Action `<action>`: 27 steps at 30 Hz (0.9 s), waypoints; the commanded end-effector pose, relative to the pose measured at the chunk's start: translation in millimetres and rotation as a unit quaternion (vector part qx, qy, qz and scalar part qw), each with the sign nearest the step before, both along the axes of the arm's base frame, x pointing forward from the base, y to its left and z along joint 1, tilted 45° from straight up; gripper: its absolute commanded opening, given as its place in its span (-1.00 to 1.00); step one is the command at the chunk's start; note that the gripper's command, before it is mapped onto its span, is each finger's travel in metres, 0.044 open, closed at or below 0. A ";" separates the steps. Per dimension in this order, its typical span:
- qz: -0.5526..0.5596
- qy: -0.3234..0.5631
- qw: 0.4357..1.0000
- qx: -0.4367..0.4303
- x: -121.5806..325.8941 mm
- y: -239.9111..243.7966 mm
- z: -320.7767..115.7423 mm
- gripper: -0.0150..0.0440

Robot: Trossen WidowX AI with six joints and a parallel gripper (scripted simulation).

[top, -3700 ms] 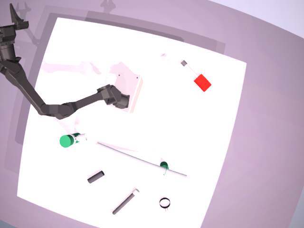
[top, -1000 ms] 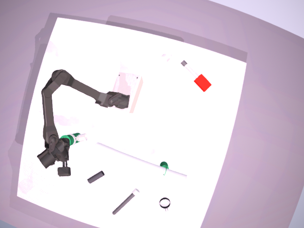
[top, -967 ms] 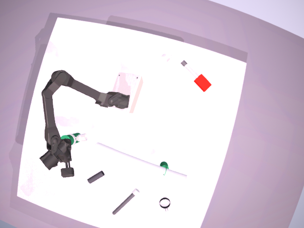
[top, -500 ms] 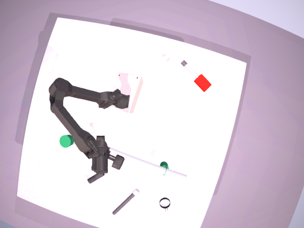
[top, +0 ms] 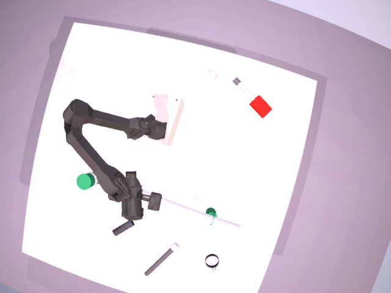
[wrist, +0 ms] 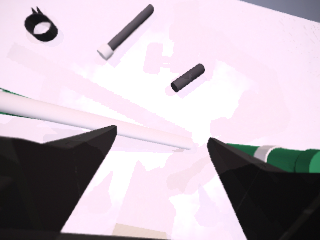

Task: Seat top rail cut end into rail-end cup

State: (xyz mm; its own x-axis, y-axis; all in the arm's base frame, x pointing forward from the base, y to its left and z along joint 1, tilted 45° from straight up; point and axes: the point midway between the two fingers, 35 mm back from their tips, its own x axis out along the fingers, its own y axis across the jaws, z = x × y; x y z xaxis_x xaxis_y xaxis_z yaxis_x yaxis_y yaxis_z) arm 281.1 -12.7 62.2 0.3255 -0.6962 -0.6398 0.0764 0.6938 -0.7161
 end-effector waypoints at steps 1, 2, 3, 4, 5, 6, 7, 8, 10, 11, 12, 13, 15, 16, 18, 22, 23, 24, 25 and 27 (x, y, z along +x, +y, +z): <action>0.056 0.086 0.995 -0.011 -4.3 -19.7 11.8 1.00; 0.077 0.113 0.991 -0.015 -5.8 -25.5 15.6 1.00; 0.099 0.138 0.985 -0.018 -7.5 -31.2 19.4 1.00; 0.121 0.164 0.979 -0.022 -9.5 -36.8 23.2 1.00; 0.143 0.188 0.971 -0.025 -11.5 -42.3 27.1 1.00; 0.166 0.211 0.963 -0.029 -13.8 -47.7 30.9 1.00; 0.189 0.234 0.953 -0.033 -16.3 -53.1 34.8 1.00; 0.213 0.255 0.942 -0.037 -18.9 -58.3 38.7 1.00; 0.261 0.295 0.918 -0.047 -24.7 -68.4 46.4 1.00; 0.285 0.314 0.904 -0.052 -27.8 -73.2 50.3 1.00; 0.300 0.325 0.895 -0.054 -31.1 -78.0 54.2 1.00; 0.308 0.328 0.892 -0.053 -34.6 -82.5 58.1 1.00; 0.329 0.343 0.878 -0.059 -38.6 -87.4 62.4 1.00; 0.339 0.350 0.871 -0.062 -40.6 -89.6 64.6 1.00; 0.360 0.363 0.857 -0.068 -44.7 -94.1 68.7 1.00; 0.402 0.388 0.825 -0.083 -53.4 -102.5 77.1 1.00; 0.411 0.394 0.817 -0.087 -55.7 -104.4 79.2 1.00; 0.421 0.400 0.809 -0.091 -58.0 -106.4 81.3 1.00; 0.431 0.406 0.800 -0.096 -60.4 -108.2 83.4 1.00; 0.450 0.417 0.783 -0.105 -65.3 -111.9 87.6 1.00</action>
State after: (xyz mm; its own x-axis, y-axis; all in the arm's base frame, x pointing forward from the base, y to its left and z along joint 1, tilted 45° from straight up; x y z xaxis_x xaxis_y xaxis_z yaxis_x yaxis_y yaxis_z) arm 253.7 -87.3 114.5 0.2505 -0.6048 -0.7560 -0.6817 0.4443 -0.5813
